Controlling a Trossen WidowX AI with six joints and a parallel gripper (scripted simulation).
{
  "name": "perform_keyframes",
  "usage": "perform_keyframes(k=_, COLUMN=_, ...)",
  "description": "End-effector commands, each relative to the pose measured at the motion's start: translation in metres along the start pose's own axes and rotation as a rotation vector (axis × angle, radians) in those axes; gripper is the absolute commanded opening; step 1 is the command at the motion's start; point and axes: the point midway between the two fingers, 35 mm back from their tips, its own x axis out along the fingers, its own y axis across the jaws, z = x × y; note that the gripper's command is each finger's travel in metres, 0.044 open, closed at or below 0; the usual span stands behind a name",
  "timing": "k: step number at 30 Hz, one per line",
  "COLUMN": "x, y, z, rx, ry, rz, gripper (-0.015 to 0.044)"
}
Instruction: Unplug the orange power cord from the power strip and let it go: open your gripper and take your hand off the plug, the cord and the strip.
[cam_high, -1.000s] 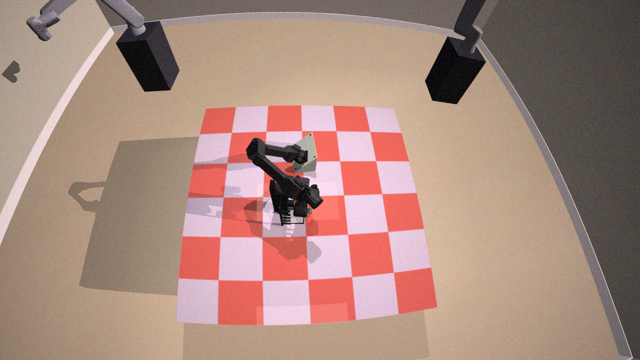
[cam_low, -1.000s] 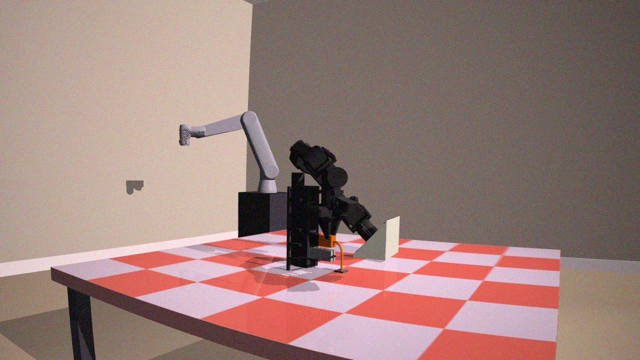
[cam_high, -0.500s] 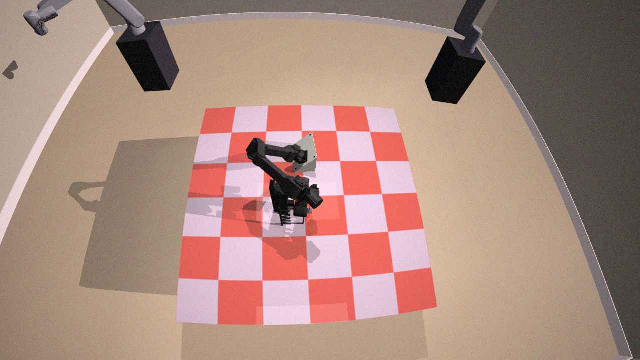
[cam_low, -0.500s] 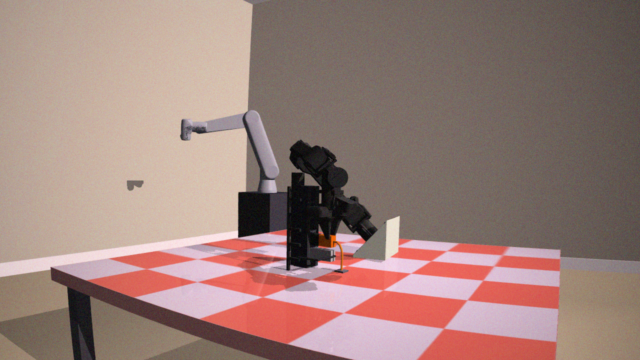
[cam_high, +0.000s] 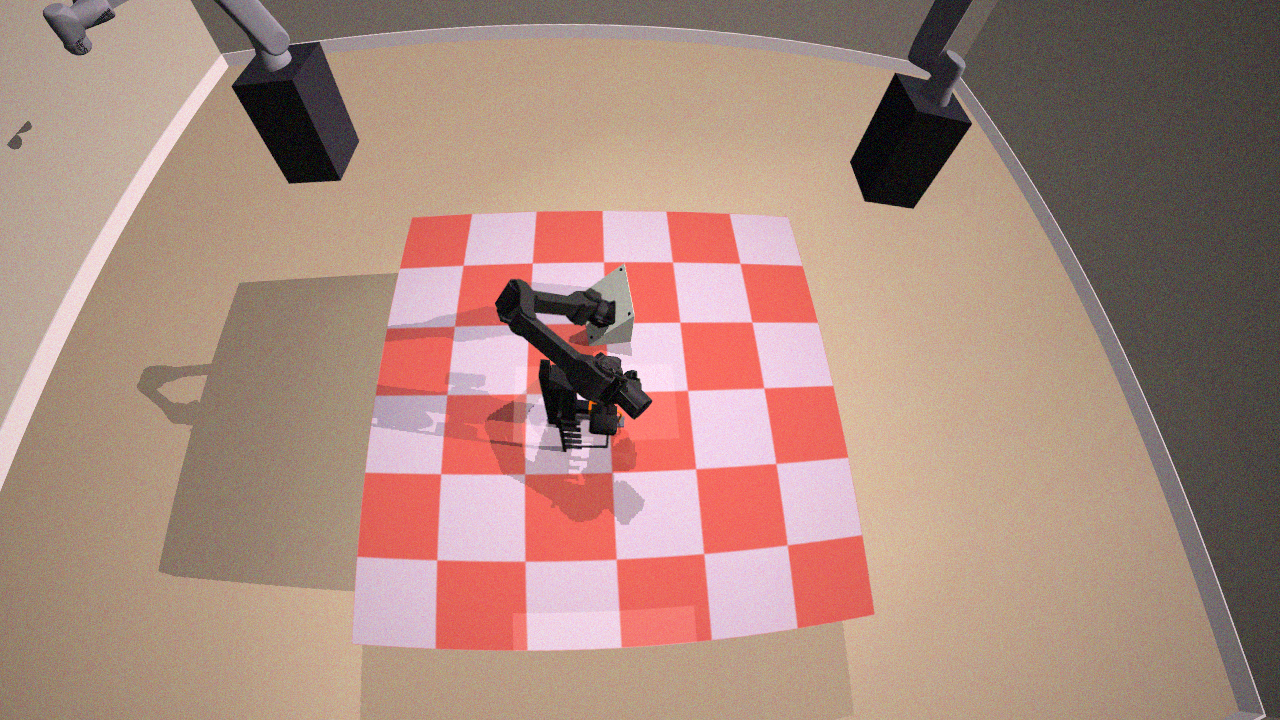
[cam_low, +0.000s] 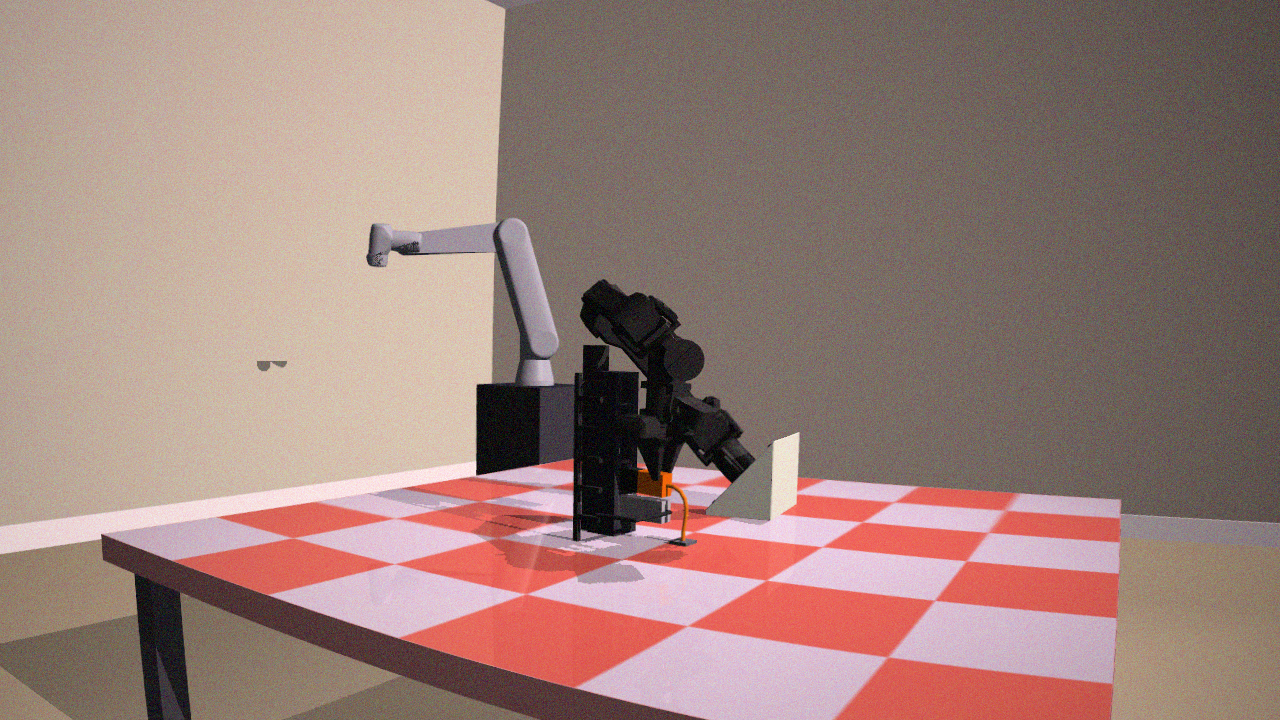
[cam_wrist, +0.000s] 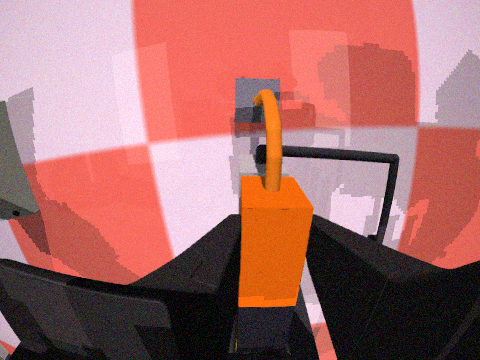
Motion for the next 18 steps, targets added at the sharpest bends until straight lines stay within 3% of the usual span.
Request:
perform_keyframes(k=1, x=-0.007, y=-0.002, z=0.028, rx=0.002, ry=-0.055, rz=-0.007, gripper=0.0)
perform_keyframes(k=18, x=-0.013, y=0.001, z=0.055, rx=0.0, ry=-0.056, rz=-0.008, gripper=0.0)
